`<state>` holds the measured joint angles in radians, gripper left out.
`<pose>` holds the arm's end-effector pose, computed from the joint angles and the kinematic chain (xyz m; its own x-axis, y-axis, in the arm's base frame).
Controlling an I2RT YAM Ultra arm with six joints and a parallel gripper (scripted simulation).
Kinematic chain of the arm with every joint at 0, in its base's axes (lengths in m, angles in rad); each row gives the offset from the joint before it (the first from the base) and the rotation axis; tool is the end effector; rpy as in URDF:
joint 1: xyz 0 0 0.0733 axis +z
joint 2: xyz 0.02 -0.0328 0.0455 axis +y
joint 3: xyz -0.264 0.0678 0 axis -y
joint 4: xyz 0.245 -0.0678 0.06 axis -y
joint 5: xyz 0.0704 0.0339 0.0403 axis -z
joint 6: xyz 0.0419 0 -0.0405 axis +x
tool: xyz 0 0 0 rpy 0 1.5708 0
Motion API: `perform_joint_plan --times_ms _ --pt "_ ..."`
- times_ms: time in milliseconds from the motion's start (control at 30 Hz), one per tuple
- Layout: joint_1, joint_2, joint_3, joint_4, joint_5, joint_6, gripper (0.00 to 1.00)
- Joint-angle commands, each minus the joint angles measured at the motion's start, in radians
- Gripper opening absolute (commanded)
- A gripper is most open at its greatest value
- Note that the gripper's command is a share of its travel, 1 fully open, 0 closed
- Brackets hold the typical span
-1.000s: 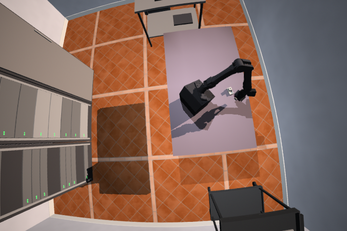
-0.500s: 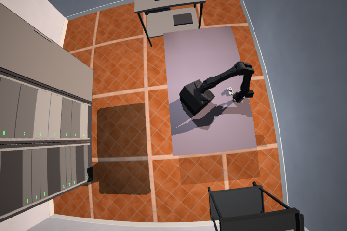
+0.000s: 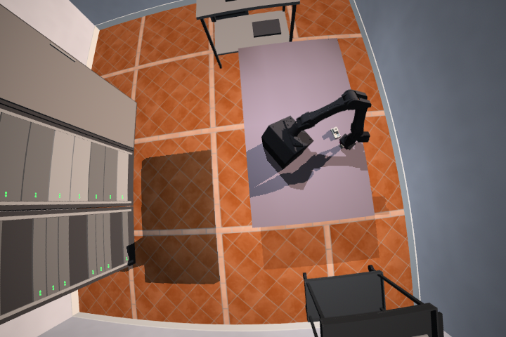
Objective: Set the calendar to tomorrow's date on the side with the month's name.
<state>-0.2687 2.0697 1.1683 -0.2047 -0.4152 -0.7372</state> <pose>0.3846 -0.0872 0.0984 -0.6842 -0.4496 -0.5742 -0.5286 0.8482 -0.0343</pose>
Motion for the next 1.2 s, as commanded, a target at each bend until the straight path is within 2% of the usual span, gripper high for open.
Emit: perform_joint_plan --times_ms 0,133,800,967,1067,1167 --pt "-0.008 0.019 0.028 0.006 0.001 0.005 0.27" --pt "-0.008 0.017 0.007 -0.004 0.001 0.005 0.27" --pt "-0.008 0.017 0.006 -0.002 0.001 0.005 0.27" --pt "-0.014 0.016 -0.019 0.009 -0.001 0.005 0.27" --pt "-0.016 0.017 0.003 0.007 -0.001 0.004 0.27" --pt "-0.017 0.016 -0.022 0.017 -0.003 0.003 0.27"
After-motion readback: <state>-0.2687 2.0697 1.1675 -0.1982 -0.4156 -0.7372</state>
